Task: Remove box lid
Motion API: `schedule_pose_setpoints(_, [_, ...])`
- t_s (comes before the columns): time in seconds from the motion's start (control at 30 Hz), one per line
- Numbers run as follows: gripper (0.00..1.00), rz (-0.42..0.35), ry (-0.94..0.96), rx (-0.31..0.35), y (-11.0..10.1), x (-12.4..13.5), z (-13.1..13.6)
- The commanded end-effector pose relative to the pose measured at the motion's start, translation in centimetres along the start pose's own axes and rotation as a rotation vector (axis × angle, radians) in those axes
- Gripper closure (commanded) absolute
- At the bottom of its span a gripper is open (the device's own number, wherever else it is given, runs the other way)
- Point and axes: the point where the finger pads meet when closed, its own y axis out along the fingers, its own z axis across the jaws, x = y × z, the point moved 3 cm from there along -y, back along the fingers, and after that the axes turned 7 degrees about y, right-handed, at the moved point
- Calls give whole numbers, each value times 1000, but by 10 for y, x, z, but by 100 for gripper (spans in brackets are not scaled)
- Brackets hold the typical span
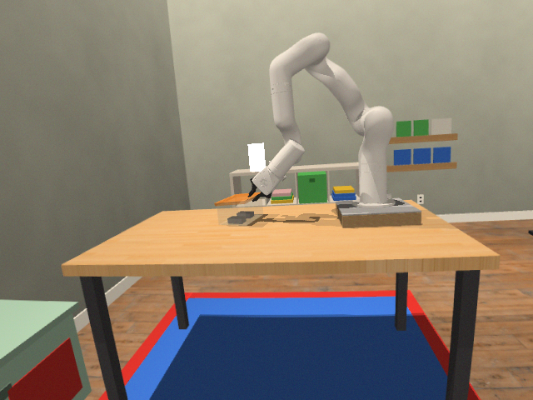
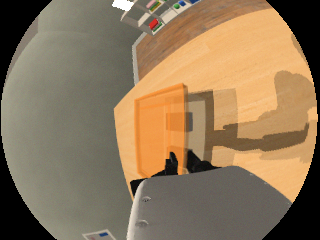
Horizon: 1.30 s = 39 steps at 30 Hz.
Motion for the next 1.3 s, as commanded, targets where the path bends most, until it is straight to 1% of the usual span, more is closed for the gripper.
schedule_pose_setpoints(0.0, [100,0,0,2,0,0,-1])
schedule_pose_setpoints(0.3, [100,0,0,4,0,0,-1])
schedule_pose_setpoints(0.73, [100,3,0,29,-3,1,-5])
schedule_pose_setpoints(1.27, [100,5,0,41,-4,1,-7])
